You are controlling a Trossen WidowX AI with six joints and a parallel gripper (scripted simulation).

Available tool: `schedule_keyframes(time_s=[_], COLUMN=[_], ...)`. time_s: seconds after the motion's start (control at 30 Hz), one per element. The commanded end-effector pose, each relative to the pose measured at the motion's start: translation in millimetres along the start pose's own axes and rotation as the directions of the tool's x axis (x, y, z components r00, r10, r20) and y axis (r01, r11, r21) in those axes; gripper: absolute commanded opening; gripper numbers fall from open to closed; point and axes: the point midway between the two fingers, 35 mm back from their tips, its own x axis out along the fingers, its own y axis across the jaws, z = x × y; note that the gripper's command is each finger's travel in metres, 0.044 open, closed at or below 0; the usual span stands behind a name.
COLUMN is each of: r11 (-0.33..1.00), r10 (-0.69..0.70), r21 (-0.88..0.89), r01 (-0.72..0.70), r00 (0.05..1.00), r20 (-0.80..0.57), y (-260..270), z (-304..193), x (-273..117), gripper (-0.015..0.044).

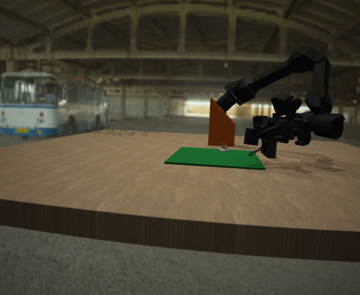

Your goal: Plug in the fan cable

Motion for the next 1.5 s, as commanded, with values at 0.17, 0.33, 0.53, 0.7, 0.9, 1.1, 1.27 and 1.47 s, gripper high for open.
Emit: schedule_keyframes(time_s=[0.17, 0.33, 0.53, 0.7, 0.9, 1.1, 1.27, 1.47], r11=[1.0, 1.0, 1.0, 1.0, 1.0, 1.0, 1.0, 1.0], r10=[-0.002, -0.002, -0.002, -0.002, -0.002, -0.002, -0.003, -0.003], r21=[0.002, 0.002, 0.002, 0.002, 0.002, 0.002, 0.002, 0.002], r01=[0.002, 0.002, 0.002, 0.002, 0.002, 0.002, 0.003, 0.003], r00=[1.0, 1.0, 1.0, 1.0, 1.0, 1.0, 1.0, 1.0], r20=[0.007, 0.007, 0.007, 0.007, 0.007, 0.007, 0.006, 0.006], y=[-1, -1, -1, -1, -1, -1, -1, -1], z=[-8, -13, -18, -23, -28, -33, -38, -43], x=[-1, -1, 0, 1, 2, 3, 4, 5], gripper=[0.0, 0.0, 0.0, 0.0, 0.0, 0.0, 0.0, 0.0])
